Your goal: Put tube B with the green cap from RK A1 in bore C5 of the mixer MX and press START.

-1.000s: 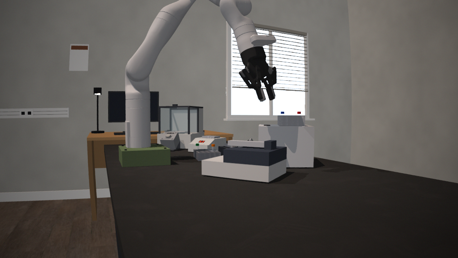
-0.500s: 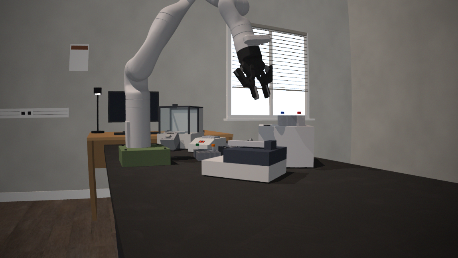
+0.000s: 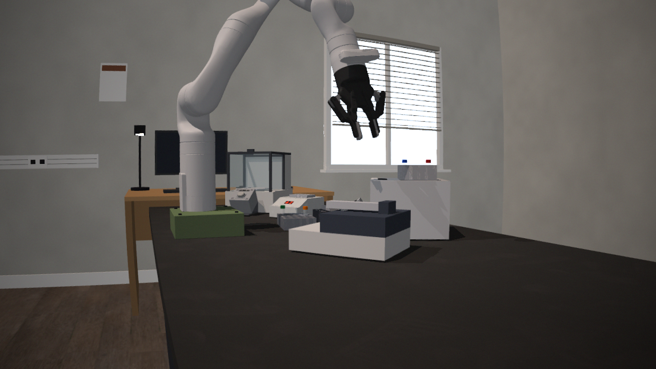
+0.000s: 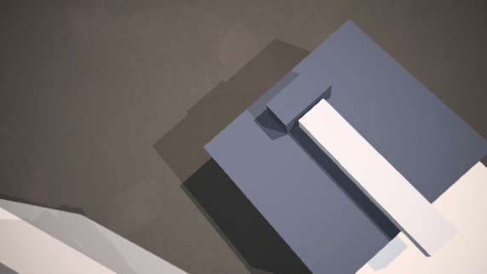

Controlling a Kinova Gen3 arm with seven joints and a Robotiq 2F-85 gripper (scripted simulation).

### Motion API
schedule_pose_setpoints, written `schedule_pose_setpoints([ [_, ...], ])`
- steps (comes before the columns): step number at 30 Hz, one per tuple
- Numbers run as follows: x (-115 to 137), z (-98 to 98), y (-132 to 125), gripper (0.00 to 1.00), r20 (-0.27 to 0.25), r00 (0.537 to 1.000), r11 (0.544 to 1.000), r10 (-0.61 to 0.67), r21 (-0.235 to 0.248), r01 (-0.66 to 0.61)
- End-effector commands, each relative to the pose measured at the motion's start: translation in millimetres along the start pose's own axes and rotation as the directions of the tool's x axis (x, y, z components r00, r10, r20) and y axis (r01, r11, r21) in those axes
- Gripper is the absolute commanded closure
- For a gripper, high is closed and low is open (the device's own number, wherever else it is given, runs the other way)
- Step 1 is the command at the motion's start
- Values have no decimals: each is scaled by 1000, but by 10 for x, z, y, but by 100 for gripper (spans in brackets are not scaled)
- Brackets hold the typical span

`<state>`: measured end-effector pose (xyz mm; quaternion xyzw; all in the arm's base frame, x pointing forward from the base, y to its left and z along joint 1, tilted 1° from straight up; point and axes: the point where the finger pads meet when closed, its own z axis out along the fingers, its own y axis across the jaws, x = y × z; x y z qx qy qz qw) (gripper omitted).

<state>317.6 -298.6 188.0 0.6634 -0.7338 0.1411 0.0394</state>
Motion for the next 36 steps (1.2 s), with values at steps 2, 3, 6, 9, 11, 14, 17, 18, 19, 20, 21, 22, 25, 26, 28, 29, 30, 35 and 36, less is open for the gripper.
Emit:
schedule_pose_setpoints([
  [2, -69, -47, 11, 58, 0, 999, 999, 41, -9, -41],
  [3, -86, -56, 14, 58, 1, 999, 999, 51, -11, -51],
  [6, -104, -66, 17, 58, 1, 998, 998, 61, -13, -61],
  [9, -156, -97, 27, 58, 2, 996, 996, 90, -19, -90],
  [11, -191, -117, 34, 58, 3, 994, 994, 109, -23, -109],
  [14, -244, -147, 44, 58, 4, 990, 990, 138, -30, -138],
  [17, -296, -178, 54, 58, 4, 986, 985, 167, -36, -167],
  [18, -314, -188, 58, 58, 4, 984, 984, 177, -38, -177],
  [19, -331, -198, 61, 58, 4, 982, 982, 187, -40, -186],
  [20, -349, -208, 64, 58, 5, 981, 980, 196, -42, -196],
  [21, -366, -218, 68, 58, 5, 979, 978, 206, -45, -205],
  [22, -366, -218, 68, 58, 5, 979, 978, 206, -45, -205],
  [25, -401, -239, 74, 58, 5, 974, 973, 225, -49, -224],
  [26, -419, -249, 78, 58, 5, 972, 971, 234, -51, -234],
  [28, -454, -269, 84, 58, 5, 967, 966, 253, -55, -253],
  [29, -471, -279, 88, 58, 5, 965, 963, 263, -57, -262],
  [30, -489, -289, 91, 58, 5, 962, 961, 272, -60, -271],
  [35, -576, -340, 108, 58, 4, 948, 946, 319, -70, -318],
  [36, -594, -350, 111, 58, 4, 945, 942, 328, -72, -327],
])
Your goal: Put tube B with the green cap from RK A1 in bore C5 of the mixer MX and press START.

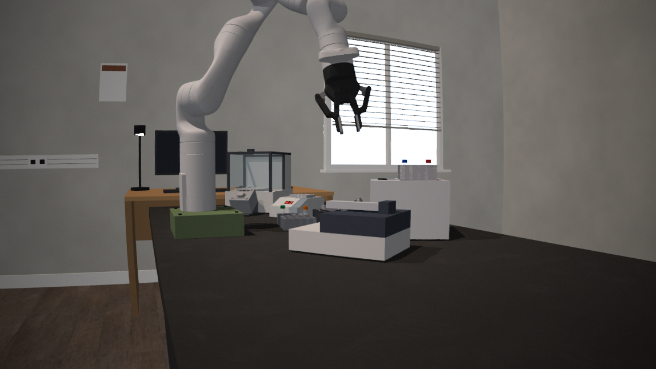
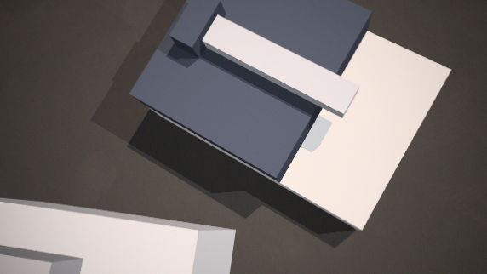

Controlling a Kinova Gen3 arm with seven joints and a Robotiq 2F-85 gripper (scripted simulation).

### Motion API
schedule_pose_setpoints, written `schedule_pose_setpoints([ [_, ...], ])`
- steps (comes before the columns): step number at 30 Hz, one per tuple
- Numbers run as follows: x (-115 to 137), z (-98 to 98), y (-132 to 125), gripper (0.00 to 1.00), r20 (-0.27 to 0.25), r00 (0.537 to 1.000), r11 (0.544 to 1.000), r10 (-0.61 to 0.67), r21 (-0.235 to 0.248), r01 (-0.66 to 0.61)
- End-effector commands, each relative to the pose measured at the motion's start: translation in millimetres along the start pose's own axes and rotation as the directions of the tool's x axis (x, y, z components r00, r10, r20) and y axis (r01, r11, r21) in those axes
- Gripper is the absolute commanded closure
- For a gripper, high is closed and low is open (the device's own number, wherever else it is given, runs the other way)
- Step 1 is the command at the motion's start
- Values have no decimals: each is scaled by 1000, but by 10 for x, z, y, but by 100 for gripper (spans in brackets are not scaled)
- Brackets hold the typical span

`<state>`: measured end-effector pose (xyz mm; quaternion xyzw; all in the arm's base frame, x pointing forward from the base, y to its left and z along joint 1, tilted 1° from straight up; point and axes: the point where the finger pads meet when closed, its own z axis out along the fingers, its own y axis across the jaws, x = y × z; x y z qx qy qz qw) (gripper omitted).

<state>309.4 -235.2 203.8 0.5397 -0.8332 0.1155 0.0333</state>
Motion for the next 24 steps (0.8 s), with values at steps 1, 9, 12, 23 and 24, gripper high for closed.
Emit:
schedule_pose_setpoints([
  [1, -45, -32, 24, 58, 1, 1000, 1000, 29, -5, -29],
  [9, -139, -89, 80, 58, 3, 996, 996, 88, -18, -88],
  [12, -185, -117, 108, 58, 4, 993, 993, 117, -24, -117],
  [23, -326, -203, 191, 58, 6, 979, 978, 204, -43, -204],
  [24, -342, -212, 200, 58, 6, 977, 976, 214, -46, -213],
])
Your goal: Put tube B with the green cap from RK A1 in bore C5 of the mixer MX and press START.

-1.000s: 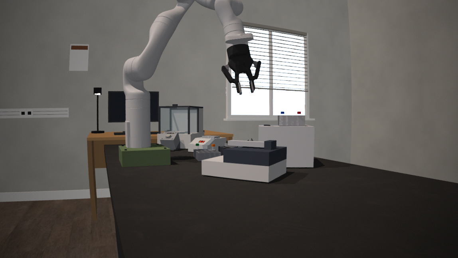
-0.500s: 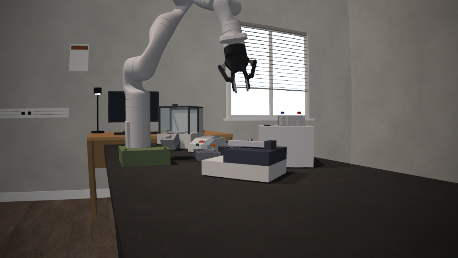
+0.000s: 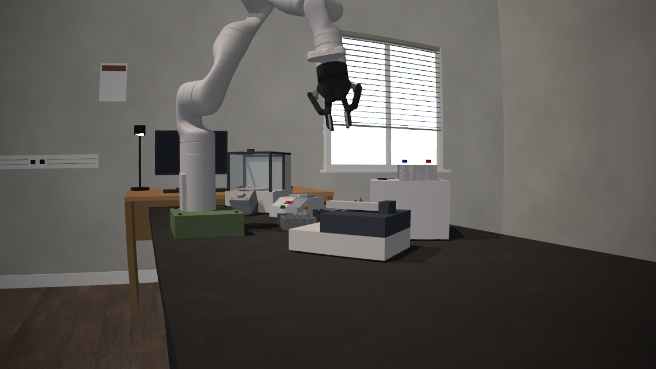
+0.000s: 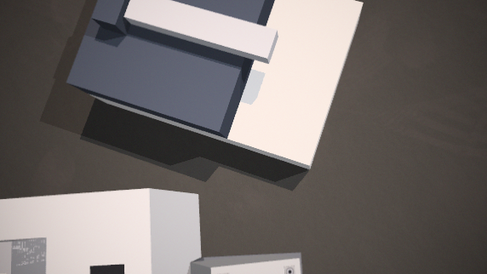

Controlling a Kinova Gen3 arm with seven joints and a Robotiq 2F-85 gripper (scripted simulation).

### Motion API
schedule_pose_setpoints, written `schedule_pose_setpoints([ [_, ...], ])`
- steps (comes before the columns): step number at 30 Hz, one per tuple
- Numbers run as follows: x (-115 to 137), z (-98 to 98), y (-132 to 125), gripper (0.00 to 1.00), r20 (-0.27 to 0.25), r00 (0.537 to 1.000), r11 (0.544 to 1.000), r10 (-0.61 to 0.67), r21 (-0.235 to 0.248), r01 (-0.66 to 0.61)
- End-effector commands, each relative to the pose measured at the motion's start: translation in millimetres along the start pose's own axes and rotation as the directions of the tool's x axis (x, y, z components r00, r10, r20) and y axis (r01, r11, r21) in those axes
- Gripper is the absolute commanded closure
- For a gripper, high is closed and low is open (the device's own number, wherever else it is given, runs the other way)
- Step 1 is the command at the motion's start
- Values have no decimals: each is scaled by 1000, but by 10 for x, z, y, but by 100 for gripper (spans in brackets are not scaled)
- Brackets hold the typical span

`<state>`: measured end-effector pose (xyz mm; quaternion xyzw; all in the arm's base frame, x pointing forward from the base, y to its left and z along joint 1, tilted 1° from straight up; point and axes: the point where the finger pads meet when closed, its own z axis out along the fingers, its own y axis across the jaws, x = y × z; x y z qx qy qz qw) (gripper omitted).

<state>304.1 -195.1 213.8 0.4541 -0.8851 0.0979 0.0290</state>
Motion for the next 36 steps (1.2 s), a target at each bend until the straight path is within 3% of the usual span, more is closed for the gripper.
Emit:
schedule_pose_setpoints([
  [1, -35, -27, 30, 58, 1, 1000, 1000, 26, -4, -26],
  [36, -455, -301, 419, 58, 6, 946, 944, 323, -71, -322],
])
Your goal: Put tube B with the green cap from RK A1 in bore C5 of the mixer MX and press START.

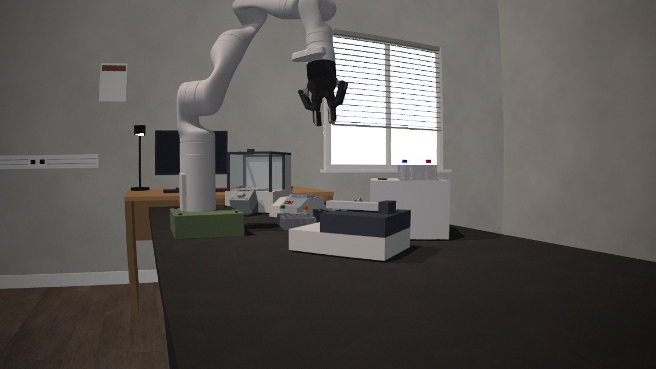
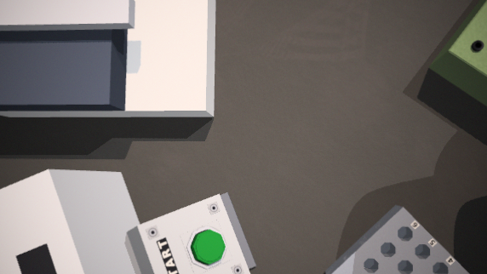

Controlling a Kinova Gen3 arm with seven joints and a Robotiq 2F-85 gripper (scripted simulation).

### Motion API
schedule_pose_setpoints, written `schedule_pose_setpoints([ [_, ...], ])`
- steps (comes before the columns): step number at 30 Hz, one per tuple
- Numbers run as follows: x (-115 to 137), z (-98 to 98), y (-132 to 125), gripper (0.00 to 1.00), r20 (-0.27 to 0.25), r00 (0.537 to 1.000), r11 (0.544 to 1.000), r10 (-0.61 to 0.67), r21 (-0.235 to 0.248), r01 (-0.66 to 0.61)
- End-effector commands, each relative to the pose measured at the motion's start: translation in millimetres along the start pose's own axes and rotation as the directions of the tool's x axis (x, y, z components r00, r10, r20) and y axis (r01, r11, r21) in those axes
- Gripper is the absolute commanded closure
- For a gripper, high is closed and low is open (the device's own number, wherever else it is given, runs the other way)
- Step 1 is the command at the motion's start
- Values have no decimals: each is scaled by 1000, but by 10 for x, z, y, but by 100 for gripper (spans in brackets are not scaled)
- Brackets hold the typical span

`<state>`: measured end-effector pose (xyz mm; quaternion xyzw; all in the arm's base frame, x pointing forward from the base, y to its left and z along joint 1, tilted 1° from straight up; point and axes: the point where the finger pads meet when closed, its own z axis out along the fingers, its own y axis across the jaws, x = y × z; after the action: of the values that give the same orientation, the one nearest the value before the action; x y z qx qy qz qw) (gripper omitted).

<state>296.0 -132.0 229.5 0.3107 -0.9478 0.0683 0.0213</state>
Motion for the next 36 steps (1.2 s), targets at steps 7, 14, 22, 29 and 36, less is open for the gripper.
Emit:
schedule_pose_setpoints([
  [7, -79, -70, 142, 58, 4, 996, 996, 85, -17, -85],
  [14, -124, -109, 226, 58, 5, 991, 991, 134, -28, -133],
  [22, -197, -170, 359, 58, 7, 978, 977, 211, -45, -210],
  [29, -242, -209, 443, 58, 7, 966, 965, 258, -56, -257],
  [36, -306, -262, 559, 58, 6, 946, 944, 324, -71, -322],
])
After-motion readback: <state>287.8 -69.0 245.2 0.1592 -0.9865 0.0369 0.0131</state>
